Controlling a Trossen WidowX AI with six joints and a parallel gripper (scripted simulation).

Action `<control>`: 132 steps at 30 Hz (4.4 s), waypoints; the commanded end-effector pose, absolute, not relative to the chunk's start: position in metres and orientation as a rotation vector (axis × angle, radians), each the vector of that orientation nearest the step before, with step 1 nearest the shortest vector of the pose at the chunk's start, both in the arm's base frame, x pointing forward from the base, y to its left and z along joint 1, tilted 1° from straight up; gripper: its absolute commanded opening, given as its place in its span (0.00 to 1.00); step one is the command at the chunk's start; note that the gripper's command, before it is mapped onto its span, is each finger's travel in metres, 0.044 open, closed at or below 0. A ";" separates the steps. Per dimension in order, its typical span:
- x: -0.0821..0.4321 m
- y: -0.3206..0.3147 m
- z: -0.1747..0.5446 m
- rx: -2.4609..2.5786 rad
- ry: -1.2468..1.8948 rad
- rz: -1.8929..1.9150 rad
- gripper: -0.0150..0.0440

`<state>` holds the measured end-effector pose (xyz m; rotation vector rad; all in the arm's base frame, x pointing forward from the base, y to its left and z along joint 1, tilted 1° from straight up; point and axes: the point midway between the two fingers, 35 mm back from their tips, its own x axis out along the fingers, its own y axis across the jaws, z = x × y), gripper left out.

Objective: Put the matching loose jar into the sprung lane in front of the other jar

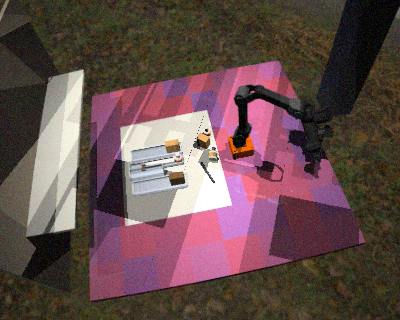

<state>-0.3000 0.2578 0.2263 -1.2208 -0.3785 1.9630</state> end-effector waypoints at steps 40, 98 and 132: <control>0.227 0.185 0.137 -0.336 1.129 0.329 1.00; 0.167 -0.126 0.039 1.169 1.209 -1.135 1.00; 0.168 -0.126 0.009 1.169 1.209 -1.135 0.54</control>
